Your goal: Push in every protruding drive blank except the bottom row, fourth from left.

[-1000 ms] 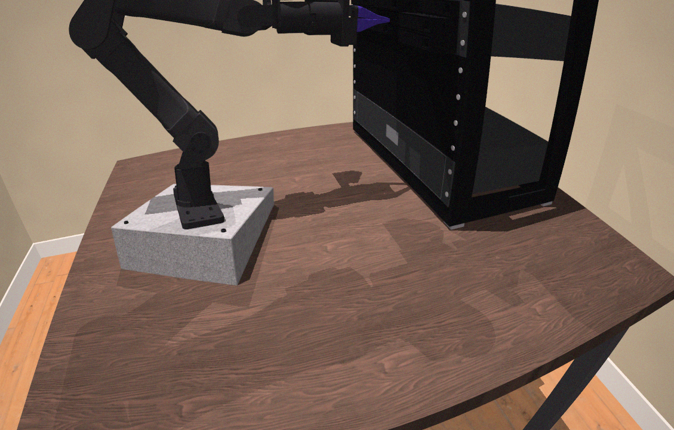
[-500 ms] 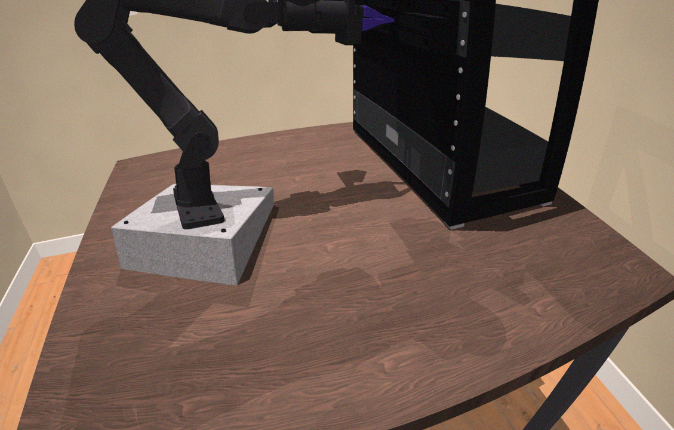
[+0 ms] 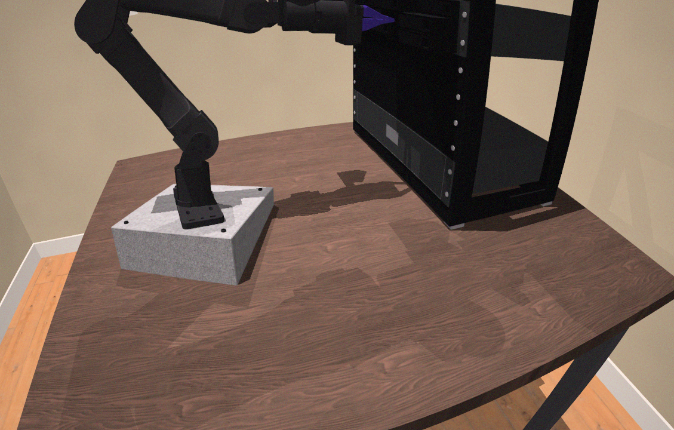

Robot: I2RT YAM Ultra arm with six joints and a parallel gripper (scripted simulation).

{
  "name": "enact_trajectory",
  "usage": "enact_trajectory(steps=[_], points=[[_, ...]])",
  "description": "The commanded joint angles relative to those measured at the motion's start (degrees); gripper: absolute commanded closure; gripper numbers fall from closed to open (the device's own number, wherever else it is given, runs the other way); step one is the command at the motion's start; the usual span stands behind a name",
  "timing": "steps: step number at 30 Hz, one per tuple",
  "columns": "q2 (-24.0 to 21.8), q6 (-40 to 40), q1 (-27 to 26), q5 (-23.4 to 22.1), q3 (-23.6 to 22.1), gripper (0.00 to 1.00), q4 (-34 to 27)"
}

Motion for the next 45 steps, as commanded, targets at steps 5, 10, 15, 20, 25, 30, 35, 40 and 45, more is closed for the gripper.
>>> enact_trajectory(steps=[5,10,15,20,25,30,35,40,45], points=[[1.53,0.14,-0.90,0.50,3.51,1.00,3.07],[2.28,0.17,-1.07,0.30,4.68,1.00,2.66],[2.48,0.19,-1.08,0.38,4.93,1.00,2.60],[2.48,0.19,-1.08,0.37,4.93,1.00,2.58],[2.48,0.19,-1.08,0.37,4.93,1.00,2.58],[2.48,0.19,-1.08,0.37,4.93,1.00,2.58],[2.57,0.20,-1.13,0.33,5.21,1.00,2.40],[2.82,0.22,-1.26,0.16,5.98,1.00,1.89],[2.96,0.24,-1.30,0.15,6.36,1.00,1.62]])
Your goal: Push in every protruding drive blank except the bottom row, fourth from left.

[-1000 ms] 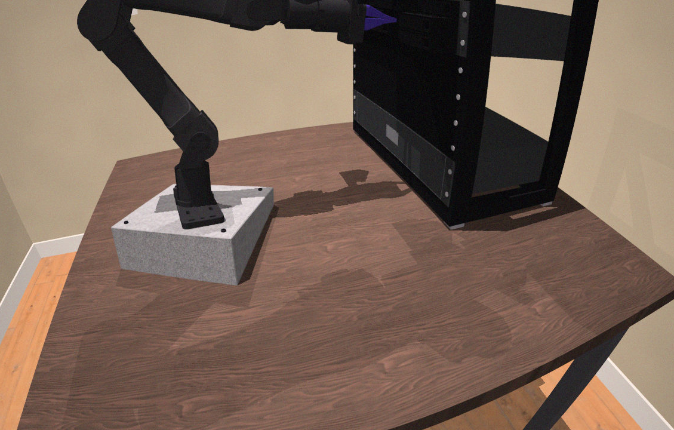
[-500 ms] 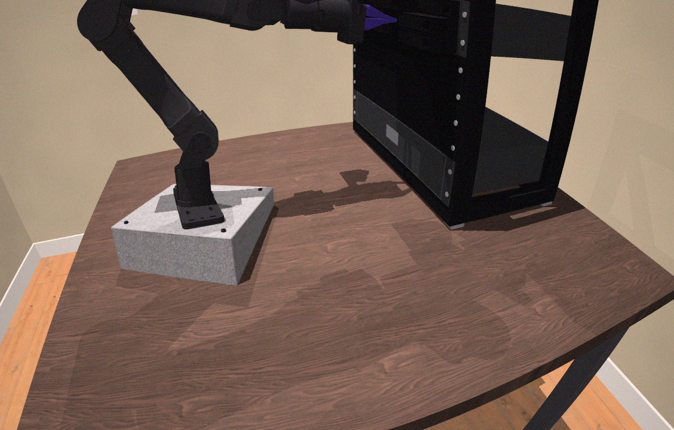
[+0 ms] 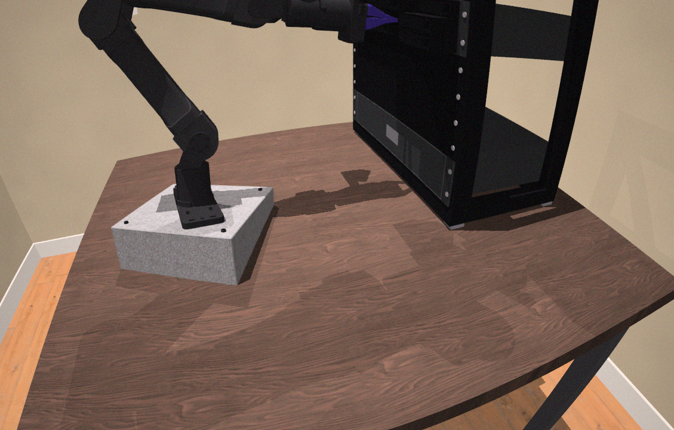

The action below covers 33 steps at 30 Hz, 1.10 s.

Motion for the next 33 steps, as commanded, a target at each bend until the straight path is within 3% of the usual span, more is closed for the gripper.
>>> enact_trajectory(steps=[1,33], points=[[1.10,0.25,-0.95,0.85,3.55,1.00,4.49],[1.54,0.30,-1.17,0.62,4.97,1.00,3.47]])
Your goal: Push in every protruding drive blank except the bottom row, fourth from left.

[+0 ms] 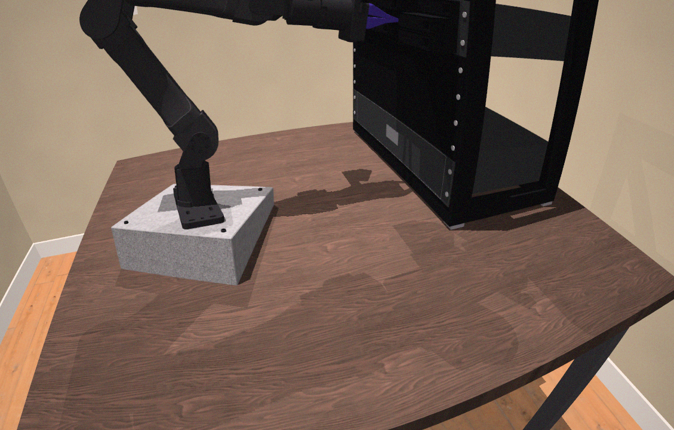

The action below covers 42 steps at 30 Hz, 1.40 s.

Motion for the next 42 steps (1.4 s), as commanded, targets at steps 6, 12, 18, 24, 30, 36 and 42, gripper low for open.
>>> enact_trajectory(steps=[6,12,18,24,30,36,42], points=[[1.03,0.30,-0.97,1.02,3.64,1.00,5.38],[1.03,0.30,-0.97,1.01,3.65,1.00,5.38],[1.06,0.31,-0.98,1.00,3.74,1.00,5.32],[1.44,0.34,-1.17,0.81,4.96,1.00,4.50],[1.47,0.36,-1.18,0.80,5.05,1.00,4.39],[1.46,0.36,-1.18,0.79,5.07,1.00,4.35],[1.46,0.36,-1.18,0.79,5.07,1.00,4.35]])
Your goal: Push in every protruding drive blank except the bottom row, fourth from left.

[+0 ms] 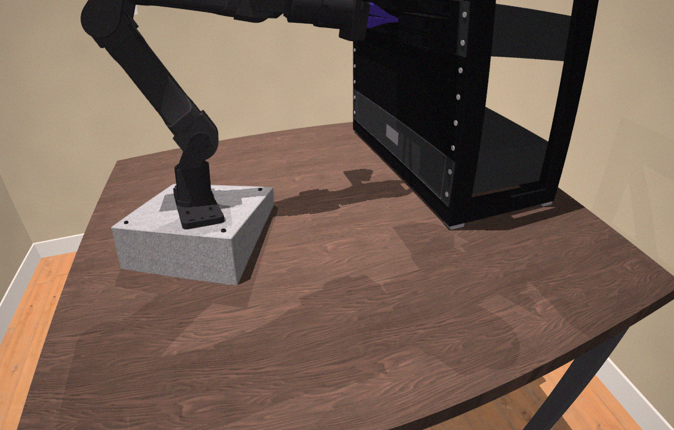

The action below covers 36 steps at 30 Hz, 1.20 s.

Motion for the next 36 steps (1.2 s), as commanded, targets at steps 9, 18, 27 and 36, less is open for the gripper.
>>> enact_trajectory(steps=[9,18,27,36], points=[[1.13,0.37,-1.08,1.09,4.25,1.00,5.90],[1.43,0.41,-1.21,0.96,5.17,1.00,5.22],[1.42,0.42,-1.21,0.95,5.18,1.00,5.19],[1.45,0.42,-1.22,0.94,5.28,1.00,5.13]])
